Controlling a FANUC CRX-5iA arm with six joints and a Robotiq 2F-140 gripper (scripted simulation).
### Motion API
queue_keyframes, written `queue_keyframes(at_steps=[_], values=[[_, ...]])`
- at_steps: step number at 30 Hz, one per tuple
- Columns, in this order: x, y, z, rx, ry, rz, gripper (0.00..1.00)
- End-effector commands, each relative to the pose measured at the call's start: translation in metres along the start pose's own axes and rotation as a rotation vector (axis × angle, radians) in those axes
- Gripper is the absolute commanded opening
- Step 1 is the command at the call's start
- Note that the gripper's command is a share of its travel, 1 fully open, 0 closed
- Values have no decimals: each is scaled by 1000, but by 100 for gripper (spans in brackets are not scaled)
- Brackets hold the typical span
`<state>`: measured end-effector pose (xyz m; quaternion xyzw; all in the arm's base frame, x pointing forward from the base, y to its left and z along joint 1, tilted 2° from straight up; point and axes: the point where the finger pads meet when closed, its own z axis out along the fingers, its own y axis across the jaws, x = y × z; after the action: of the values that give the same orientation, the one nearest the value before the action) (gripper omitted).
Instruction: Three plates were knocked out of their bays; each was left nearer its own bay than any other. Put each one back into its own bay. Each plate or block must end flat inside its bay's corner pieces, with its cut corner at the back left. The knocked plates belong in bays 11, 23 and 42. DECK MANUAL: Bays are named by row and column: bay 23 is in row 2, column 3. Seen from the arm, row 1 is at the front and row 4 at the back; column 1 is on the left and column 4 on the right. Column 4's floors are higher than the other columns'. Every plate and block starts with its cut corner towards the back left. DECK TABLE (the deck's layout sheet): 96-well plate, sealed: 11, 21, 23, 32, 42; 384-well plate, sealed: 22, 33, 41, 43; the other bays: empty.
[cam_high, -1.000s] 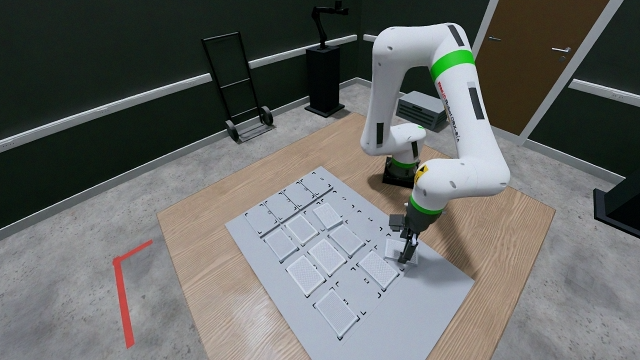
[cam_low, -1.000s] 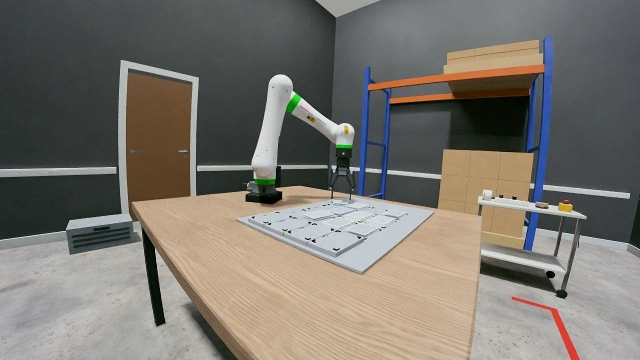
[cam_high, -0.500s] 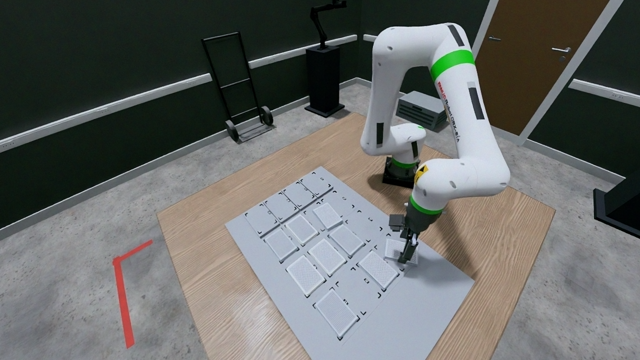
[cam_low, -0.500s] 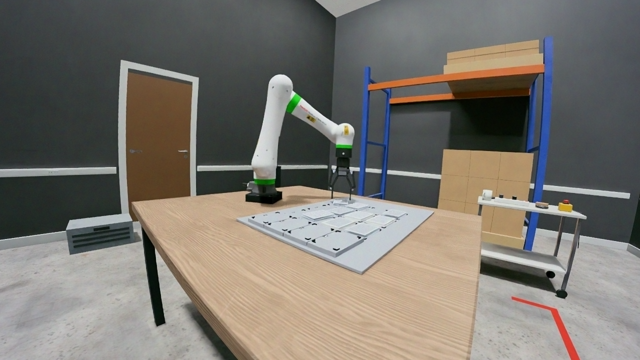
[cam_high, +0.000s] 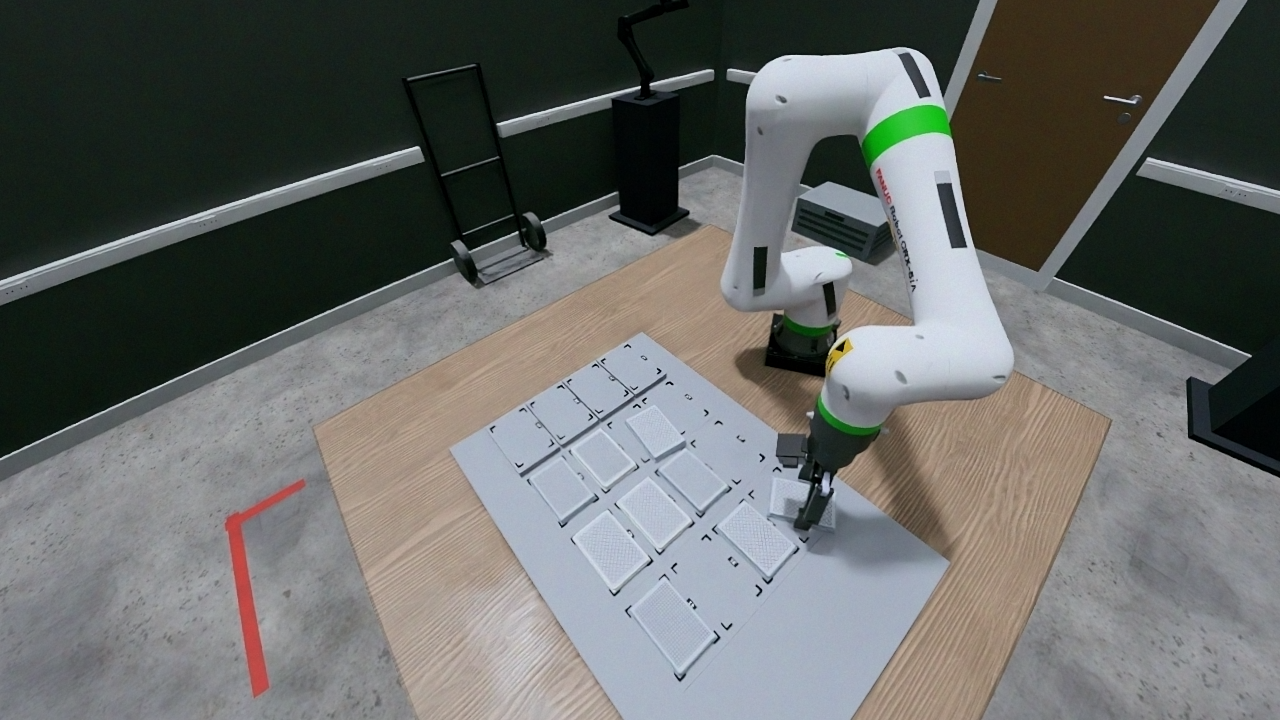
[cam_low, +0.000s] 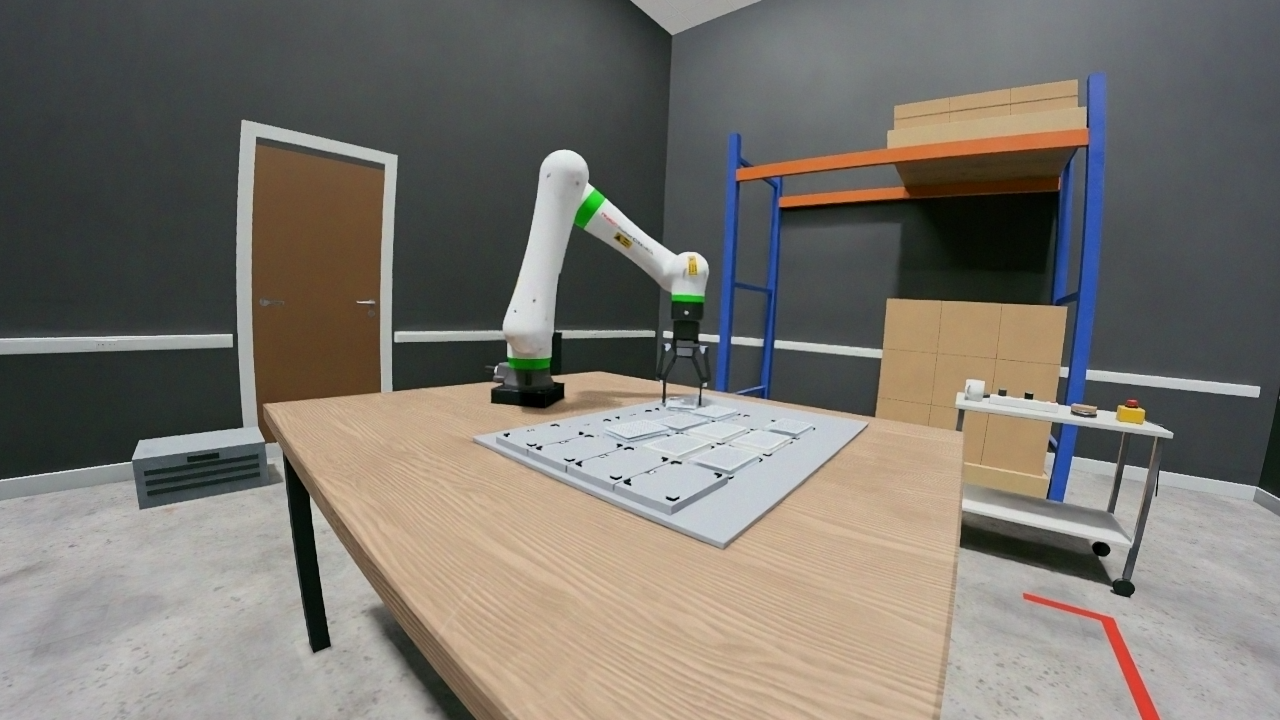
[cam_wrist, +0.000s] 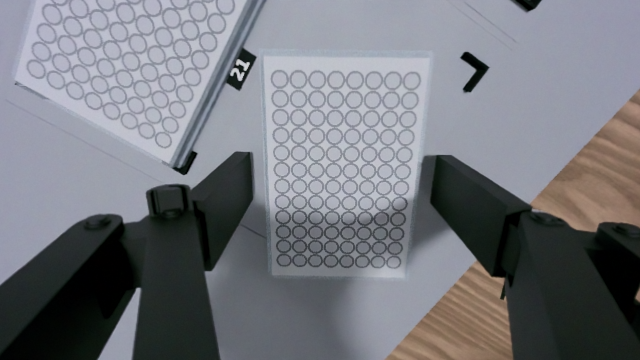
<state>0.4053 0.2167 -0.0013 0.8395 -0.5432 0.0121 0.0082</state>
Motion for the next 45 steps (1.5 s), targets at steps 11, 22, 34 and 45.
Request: queue_keyframes(at_steps=[11, 22, 34, 45], values=[[0, -1, 4, 2, 0, 0, 70], [0, -1, 4, 2, 0, 0, 66], [0, -1, 4, 2, 0, 0, 62], [0, -1, 4, 2, 0, 0, 61]])
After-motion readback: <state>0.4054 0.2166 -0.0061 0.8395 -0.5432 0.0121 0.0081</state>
